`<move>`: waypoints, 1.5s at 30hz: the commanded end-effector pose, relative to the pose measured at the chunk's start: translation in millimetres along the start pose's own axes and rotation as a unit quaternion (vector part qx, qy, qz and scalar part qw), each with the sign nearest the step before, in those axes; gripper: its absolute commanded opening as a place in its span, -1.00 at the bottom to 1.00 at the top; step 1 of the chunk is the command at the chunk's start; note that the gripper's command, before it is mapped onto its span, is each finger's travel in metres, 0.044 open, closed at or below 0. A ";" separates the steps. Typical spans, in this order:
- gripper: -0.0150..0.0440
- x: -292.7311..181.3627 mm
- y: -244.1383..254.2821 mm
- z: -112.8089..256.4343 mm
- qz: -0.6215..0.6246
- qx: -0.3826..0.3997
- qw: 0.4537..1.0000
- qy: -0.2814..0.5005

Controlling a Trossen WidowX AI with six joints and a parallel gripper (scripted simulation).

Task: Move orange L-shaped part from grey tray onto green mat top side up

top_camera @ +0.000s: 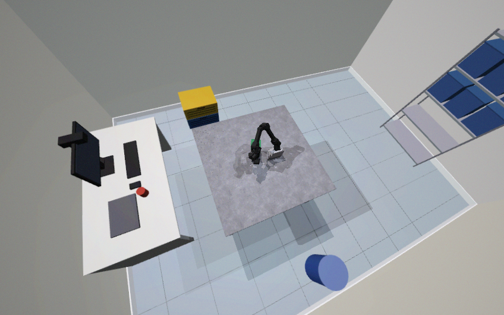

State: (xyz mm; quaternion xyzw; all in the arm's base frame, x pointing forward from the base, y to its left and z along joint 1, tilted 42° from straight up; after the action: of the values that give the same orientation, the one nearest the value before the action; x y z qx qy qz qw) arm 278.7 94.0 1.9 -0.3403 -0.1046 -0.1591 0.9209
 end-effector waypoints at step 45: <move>0.46 10.5 -42.6 81.4 0.360 0.005 0.933 -0.007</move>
State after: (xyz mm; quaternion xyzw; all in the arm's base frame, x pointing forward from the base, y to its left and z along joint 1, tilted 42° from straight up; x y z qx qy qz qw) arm 268.5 128.9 77.7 -0.3481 -0.0407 0.0327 0.9360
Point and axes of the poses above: the point midway between the two fingers, 35 mm back from their tips, its own z axis back along the fingers, its own y axis across the jaws, x = y × z, the point moved 1 cm from there along z, back along the fingers, and after that the axes turned 5 degrees about -z, right-handed, at the moved point
